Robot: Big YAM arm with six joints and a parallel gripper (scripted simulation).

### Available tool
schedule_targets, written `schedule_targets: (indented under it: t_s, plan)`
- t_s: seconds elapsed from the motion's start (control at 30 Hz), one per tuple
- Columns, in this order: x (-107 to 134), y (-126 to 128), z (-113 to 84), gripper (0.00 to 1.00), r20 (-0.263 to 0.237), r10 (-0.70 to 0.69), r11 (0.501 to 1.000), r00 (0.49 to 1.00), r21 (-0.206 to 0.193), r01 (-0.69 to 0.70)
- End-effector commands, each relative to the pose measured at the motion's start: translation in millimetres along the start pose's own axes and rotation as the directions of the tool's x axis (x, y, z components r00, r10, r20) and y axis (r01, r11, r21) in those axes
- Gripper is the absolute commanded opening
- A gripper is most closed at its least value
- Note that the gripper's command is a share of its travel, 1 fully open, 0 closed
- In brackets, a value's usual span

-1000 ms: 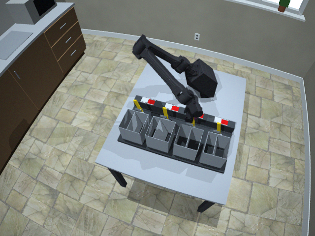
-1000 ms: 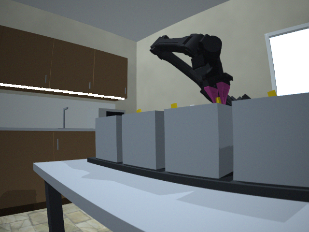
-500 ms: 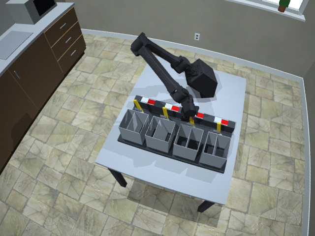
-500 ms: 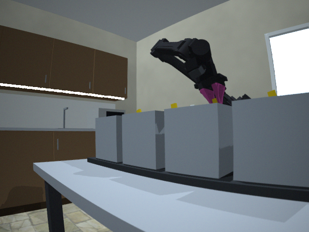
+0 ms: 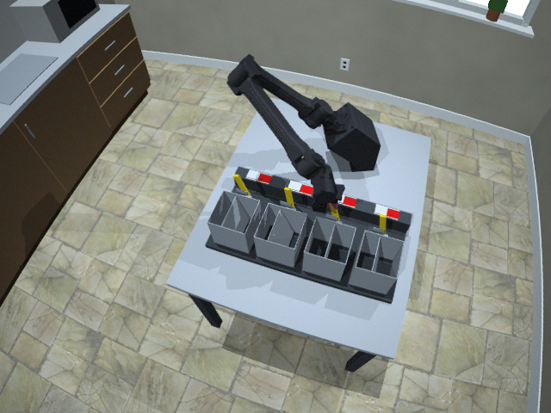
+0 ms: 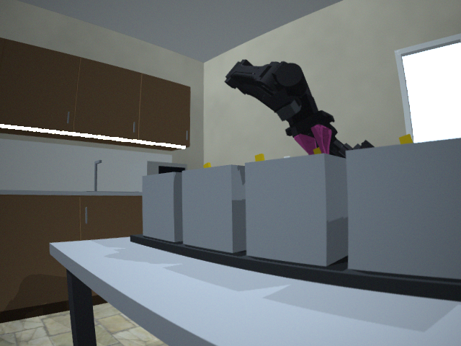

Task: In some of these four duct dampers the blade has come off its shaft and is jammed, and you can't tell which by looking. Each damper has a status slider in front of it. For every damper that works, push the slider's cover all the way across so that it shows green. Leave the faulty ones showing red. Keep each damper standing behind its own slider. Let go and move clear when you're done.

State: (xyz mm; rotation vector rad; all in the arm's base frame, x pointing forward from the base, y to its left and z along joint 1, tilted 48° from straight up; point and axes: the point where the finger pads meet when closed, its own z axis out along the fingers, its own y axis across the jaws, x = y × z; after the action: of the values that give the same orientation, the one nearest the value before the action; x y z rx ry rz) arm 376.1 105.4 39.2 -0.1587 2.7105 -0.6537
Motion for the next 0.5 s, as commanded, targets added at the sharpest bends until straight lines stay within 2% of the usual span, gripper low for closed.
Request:
schedule_targets:
  t_s: [0.0,0.47]
  plan:
    - [-3.6,-6.4,3.8,0.17,0.001,0.01,1.0,1.0,-0.01,-0.01]
    - [-2.0,-6.5,4.8,0.17,-0.002,0.008,1.0,1.0,-0.01,-0.008]
